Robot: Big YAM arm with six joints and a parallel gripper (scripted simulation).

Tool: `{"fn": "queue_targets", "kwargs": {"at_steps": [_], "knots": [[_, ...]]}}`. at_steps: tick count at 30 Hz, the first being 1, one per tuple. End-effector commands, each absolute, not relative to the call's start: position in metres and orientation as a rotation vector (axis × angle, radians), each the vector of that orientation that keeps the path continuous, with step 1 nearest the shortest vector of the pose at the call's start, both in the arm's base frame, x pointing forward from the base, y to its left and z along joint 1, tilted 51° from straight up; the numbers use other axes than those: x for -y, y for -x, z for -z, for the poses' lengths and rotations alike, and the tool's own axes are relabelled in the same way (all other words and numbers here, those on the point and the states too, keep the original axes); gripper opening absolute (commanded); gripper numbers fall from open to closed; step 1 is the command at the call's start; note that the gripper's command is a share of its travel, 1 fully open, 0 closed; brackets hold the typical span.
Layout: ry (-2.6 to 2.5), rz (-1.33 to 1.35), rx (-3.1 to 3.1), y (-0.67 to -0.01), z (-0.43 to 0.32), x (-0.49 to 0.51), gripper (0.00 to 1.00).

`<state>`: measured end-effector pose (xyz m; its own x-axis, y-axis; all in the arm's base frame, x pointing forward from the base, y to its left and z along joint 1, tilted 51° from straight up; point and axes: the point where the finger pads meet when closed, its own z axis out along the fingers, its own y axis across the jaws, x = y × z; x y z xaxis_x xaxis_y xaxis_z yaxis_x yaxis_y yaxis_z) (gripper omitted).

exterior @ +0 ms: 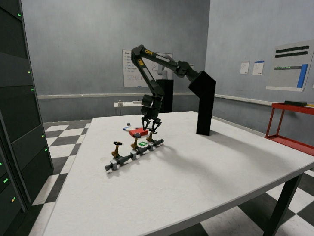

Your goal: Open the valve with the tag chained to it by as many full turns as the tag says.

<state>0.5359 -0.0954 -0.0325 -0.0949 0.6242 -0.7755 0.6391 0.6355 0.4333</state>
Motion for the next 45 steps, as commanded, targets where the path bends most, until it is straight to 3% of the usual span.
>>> {"fn": "queue_targets", "kwargs": {"at_steps": [1,15,16,45], "knots": [[-1.306,-0.133,-1.640,-0.5248,0.0433,0.1007,1.00],[-1.480,-0.238,-1.530,-0.5247,0.0437,0.1004,1.00],[-1.480,-0.238,-1.530,-0.5246,0.0438,0.1005,0.00],[-1.474,-0.237,-1.531,-0.5252,0.0429,0.1005,0.00]]}}
